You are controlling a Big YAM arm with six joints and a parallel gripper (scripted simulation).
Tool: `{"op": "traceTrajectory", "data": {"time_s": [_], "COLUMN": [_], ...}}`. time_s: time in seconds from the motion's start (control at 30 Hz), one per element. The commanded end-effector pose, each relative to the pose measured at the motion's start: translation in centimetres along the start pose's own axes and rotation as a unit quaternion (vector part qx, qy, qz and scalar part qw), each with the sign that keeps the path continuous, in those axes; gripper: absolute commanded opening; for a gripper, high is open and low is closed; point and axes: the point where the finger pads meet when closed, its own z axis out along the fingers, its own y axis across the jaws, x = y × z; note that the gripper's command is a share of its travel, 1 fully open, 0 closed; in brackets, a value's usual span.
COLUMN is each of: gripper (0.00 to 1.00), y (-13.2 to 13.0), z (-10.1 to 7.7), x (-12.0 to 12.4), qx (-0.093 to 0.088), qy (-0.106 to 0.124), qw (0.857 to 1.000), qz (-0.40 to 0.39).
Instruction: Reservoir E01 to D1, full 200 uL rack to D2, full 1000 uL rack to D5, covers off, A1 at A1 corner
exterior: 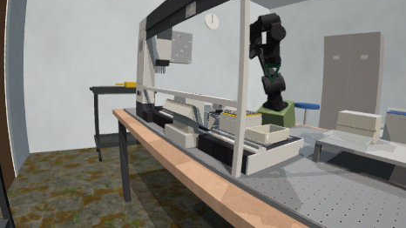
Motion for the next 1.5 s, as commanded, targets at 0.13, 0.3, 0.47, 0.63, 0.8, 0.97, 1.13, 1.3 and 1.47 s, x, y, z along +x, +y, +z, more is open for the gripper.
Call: {"op": "traceTrajectory", "data": {"time_s": [0.13,0.3,0.47,0.63,0.8,0.97,1.13,1.3,1.47], "gripper": [0.0,0.0,0.0,0.0,0.0,0.0,0.0,0.0,0.0], "y": [-0.4,-1.7,-2.8,-3.8,-4.6,-6.0,-6.5,-7.1,-8.7], "z": [-0.5,-0.5,-0.5,-0.5,-1.1,-0.6,-1.0,-2.4,-1.8], "x": [-0.8,-2.9,-4.5,-6.1,-8.4,-10.5,-12.0,-14.7,-16.9], "qx": [-0.003,-0.003,-0.004,-0.004,-0.014,0.0,-0.005,-0.019,-0.013], "qy": [0.0,-0.001,-0.001,-0.002,-0.004,-0.002,-0.004,-0.015,-0.015], "qw": [0.997,0.994,0.988,0.982,0.971,0.958,0.949,0.944,0.944], "qz": [0.074,0.112,0.152,0.191,0.24,0.288,0.316,0.33,0.33]}}
